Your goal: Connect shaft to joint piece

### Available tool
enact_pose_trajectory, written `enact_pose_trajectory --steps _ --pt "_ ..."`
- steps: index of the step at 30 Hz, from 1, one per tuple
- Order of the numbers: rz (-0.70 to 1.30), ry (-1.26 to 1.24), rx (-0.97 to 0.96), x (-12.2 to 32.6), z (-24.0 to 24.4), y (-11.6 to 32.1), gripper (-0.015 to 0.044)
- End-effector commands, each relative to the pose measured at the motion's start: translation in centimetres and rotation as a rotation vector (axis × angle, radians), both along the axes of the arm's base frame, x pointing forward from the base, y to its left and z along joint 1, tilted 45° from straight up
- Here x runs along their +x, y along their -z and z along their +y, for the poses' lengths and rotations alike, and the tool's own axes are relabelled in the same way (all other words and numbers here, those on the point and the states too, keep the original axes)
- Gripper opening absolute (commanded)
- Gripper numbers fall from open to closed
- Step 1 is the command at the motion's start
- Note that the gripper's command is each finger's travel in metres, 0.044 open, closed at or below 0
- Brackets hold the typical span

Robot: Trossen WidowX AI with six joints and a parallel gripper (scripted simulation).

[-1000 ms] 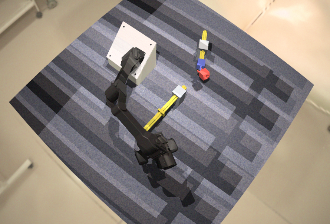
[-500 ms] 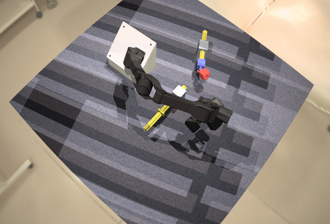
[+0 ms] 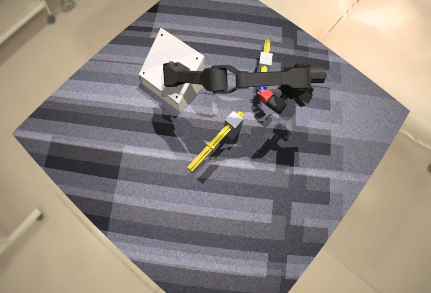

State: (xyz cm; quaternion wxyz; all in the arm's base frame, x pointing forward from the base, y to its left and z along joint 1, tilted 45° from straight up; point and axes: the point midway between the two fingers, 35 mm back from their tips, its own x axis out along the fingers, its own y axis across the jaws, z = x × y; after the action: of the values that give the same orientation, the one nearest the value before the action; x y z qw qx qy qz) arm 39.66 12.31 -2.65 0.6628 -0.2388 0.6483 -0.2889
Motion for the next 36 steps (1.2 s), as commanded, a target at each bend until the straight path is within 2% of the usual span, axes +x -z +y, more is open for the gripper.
enact_pose_trajectory --steps 1,6,26,31,36 --pt "-0.012 0.032 0.003 0.3 -0.6 -0.1 0.044" --pt "-0.034 0.035 -0.001 0.3 -0.6 0.0 0.044" --pt "-0.34 0.089 -0.047 0.0 -1.6 1.5 0.044" --pt "-0.35 0.091 -0.048 0.0 -1.9 1.9 0.044" --pt "-0.35 0.091 -0.048 0.1 -3.7 4.0 0.044"
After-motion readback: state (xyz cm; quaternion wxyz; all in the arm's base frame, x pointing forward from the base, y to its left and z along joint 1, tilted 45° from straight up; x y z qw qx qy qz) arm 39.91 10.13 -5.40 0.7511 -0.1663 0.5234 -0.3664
